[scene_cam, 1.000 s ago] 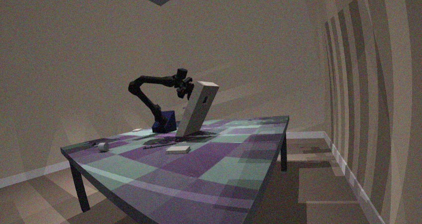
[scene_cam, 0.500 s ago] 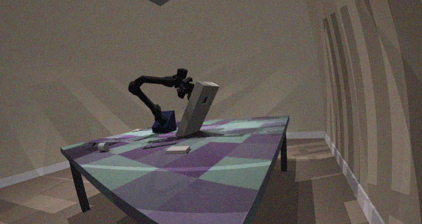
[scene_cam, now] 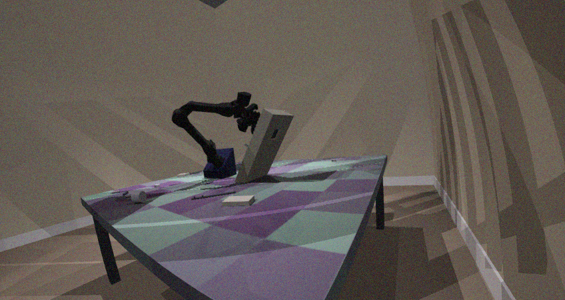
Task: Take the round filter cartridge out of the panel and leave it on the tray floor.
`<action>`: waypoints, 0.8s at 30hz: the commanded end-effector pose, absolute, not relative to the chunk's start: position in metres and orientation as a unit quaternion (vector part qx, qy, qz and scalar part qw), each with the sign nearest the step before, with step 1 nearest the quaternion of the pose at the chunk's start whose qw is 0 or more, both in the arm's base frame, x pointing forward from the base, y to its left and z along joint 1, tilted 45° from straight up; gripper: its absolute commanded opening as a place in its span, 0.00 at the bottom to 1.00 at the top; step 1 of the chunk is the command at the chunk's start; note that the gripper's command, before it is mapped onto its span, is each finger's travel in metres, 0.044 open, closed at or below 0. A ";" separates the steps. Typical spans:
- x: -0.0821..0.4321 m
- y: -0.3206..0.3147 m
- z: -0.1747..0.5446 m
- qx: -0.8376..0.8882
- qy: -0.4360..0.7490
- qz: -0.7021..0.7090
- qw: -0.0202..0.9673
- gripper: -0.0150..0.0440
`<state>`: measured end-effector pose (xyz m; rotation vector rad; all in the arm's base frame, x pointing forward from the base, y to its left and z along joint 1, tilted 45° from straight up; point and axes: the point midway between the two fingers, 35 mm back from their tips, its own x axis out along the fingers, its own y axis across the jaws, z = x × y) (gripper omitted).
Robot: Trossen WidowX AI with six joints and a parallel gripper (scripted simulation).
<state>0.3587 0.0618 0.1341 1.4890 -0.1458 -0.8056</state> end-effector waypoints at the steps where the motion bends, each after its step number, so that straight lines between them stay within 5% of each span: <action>1: 0.361 0.060 0.132 0.656 -0.061 -0.357 0.662 0.45; 24: 0.368 0.055 0.128 0.656 -0.061 -0.356 0.662 0.45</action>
